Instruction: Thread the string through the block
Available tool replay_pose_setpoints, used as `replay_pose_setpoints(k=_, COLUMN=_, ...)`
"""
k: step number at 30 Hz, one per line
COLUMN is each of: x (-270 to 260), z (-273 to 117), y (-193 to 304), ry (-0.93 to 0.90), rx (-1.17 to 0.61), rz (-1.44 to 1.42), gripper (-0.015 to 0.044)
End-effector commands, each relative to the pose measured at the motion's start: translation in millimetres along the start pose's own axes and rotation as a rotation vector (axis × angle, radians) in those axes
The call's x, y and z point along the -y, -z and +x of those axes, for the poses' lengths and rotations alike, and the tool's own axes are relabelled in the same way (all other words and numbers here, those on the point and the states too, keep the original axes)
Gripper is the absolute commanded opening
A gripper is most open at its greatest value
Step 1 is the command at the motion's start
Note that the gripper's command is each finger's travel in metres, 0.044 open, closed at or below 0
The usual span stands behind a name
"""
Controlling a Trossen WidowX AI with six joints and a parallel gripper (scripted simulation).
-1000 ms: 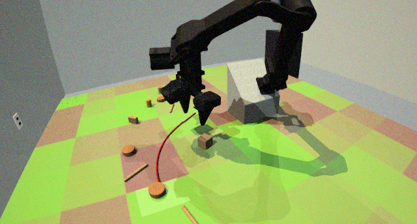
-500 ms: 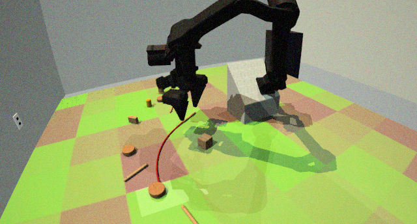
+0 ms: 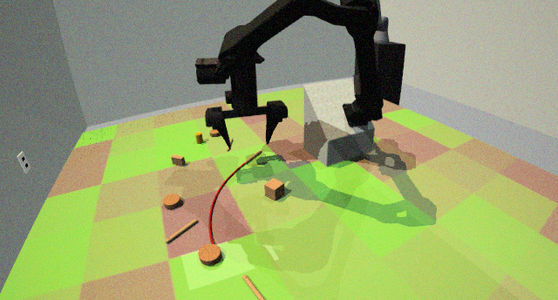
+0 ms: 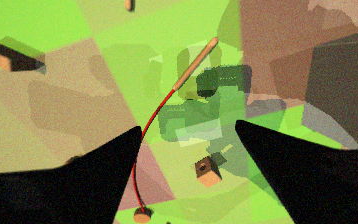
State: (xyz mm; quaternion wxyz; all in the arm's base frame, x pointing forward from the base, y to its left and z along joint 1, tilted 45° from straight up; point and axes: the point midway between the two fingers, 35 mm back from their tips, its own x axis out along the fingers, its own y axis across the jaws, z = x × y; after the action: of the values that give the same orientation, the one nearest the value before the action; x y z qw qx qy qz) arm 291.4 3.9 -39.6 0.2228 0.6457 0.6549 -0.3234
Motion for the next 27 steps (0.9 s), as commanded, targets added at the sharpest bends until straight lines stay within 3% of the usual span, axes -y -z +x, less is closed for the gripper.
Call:
replay_pose_setpoints(k=1, x=-7.2, z=3.0, y=-28.6, ry=0.003, rx=0.013, rz=0.755, gripper=0.044)
replay_pose_setpoints(k=15, x=-7.2, z=3.0, y=-28.6, ry=0.003, rx=0.013, rz=0.755, gripper=0.044)
replay_pose_setpoints(k=27, x=-7.2, z=3.0, y=-28.6, ry=0.003, rx=0.013, rz=0.755, gripper=0.0125)
